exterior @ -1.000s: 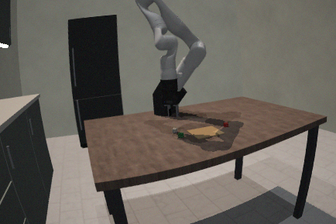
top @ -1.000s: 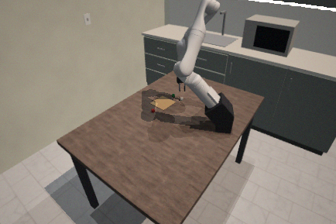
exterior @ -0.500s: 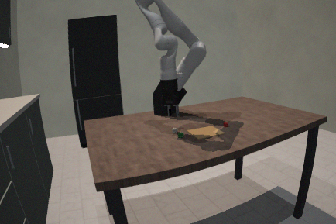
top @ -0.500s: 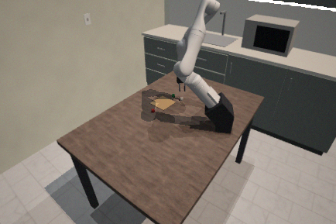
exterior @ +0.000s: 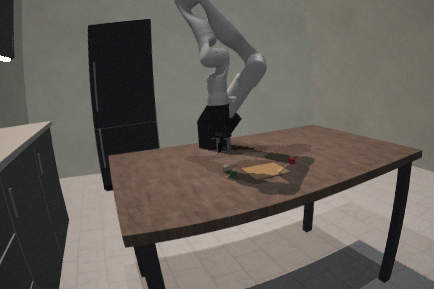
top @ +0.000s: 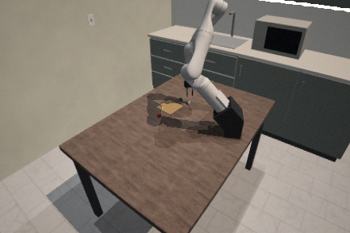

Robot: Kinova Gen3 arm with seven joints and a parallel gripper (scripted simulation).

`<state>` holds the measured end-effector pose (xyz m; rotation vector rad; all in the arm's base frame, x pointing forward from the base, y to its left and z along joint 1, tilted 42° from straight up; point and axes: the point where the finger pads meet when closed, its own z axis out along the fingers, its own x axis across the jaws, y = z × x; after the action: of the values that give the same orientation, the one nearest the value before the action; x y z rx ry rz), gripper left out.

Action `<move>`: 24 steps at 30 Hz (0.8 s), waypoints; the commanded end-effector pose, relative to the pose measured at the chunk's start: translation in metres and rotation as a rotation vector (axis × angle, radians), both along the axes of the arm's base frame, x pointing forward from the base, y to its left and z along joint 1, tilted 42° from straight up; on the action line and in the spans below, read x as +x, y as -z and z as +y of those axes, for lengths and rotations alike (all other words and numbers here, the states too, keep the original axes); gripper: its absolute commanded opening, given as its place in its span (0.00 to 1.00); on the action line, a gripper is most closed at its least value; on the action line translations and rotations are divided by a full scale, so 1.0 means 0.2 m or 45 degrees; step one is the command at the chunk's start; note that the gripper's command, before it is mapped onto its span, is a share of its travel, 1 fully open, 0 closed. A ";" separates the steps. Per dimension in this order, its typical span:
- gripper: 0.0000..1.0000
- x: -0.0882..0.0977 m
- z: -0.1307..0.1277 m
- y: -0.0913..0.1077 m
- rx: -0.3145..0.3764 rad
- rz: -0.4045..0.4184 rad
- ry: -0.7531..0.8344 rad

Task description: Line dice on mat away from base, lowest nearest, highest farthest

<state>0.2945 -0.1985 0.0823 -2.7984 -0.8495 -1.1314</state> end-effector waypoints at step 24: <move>0.70 0.11 0.05 0.12 -0.003 0.000 -0.008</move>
<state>0.3140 -0.1939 0.0592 -2.8054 -0.8508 -1.1266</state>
